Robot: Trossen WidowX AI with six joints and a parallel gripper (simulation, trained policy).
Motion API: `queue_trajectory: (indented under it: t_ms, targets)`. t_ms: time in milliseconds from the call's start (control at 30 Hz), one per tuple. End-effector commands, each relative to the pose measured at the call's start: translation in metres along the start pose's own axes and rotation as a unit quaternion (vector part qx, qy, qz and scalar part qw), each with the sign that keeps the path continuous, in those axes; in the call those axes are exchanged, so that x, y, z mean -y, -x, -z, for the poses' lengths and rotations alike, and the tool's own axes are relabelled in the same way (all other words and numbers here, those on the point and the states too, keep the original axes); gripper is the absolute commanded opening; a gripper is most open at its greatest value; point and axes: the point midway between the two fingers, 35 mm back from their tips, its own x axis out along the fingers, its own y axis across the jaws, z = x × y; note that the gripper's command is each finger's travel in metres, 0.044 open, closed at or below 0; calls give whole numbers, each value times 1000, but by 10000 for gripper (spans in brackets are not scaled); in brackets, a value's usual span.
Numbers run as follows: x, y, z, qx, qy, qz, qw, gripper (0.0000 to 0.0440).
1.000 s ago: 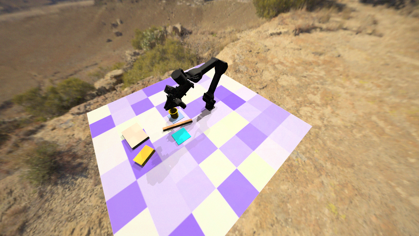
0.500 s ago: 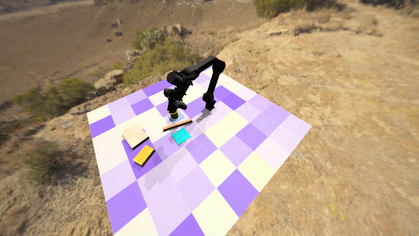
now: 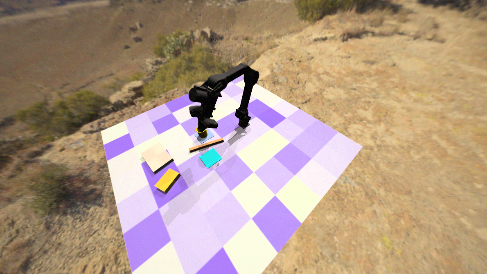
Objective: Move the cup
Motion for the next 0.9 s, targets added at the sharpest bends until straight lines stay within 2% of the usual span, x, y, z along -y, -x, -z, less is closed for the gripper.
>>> queue_trajectory:
  t_ms: [0,867]
  targets:
    - [2,2,0,-16,4,7,1000,134]
    - [38,-15,29,-201,59,56,976,134]
